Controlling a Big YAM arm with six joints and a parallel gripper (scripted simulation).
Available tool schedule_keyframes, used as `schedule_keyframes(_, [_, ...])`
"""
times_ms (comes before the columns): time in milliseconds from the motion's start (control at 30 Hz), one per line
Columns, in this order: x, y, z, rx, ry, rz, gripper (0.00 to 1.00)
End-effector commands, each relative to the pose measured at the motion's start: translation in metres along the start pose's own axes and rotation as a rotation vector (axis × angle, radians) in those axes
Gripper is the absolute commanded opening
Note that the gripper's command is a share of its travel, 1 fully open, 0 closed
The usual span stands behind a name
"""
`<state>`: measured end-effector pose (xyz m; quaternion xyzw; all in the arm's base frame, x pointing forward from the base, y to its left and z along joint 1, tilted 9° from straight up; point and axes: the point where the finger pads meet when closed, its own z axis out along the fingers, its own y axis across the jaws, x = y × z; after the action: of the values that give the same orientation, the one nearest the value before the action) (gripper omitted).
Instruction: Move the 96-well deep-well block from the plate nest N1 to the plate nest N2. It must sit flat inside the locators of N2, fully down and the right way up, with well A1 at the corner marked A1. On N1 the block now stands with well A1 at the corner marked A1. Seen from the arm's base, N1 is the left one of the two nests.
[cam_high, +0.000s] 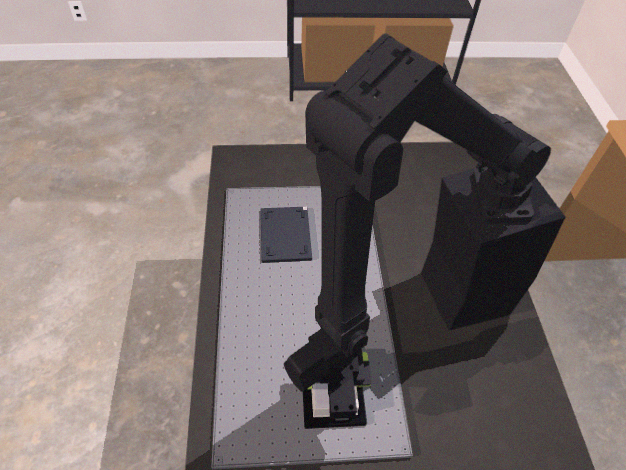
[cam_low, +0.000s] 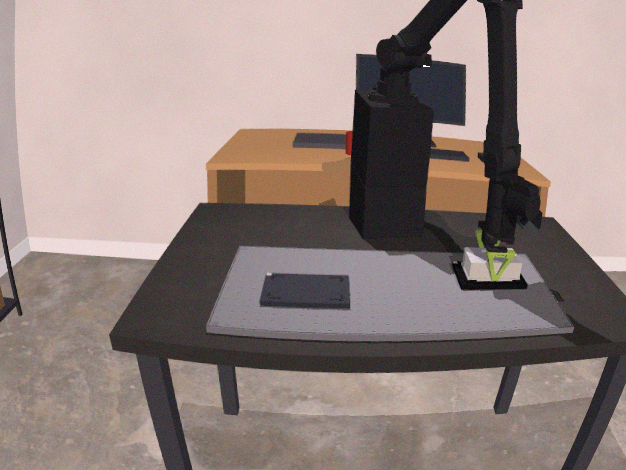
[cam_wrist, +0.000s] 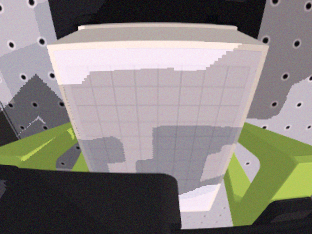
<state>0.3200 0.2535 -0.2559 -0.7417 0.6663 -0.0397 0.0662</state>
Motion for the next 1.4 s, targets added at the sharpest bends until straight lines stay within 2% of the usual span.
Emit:
schedule_keyframes(0, [-0.004,-0.005,-0.004,0.010,-0.012,0.000,0.00])
schedule_keyframes(600, [-0.004,-0.005,-0.004,0.010,-0.012,0.000,0.00])
schedule_keyframes(633, [-0.004,-0.008,-0.012,0.015,-0.018,0.001,0.00])
schedule_keyframes(1367, [-0.007,-0.003,-0.045,0.010,-0.015,-0.003,0.00])
